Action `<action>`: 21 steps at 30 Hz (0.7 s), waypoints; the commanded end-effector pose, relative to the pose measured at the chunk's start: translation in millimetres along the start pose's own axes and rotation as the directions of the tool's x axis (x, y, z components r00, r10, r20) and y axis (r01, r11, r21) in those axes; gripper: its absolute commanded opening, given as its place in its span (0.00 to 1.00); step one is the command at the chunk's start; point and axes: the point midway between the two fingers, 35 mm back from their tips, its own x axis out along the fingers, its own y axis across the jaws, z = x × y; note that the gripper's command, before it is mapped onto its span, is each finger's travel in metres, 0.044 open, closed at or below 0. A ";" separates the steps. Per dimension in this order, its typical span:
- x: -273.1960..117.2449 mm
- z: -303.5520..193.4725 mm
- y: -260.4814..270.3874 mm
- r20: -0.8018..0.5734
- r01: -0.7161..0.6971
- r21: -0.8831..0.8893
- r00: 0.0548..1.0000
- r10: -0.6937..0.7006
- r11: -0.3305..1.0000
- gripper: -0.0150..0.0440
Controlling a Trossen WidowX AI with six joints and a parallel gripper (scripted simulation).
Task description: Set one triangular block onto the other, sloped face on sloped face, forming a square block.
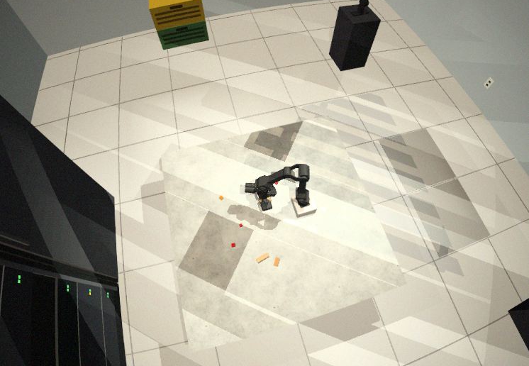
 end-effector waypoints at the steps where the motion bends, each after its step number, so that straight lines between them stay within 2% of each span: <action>1: 0.2 -0.2 0.2 -0.001 -0.001 -0.006 1.000 0.001 1.000 0.25; 21: 2.1 0.8 0.1 0.000 -0.002 -0.006 1.000 0.002 1.000 0.25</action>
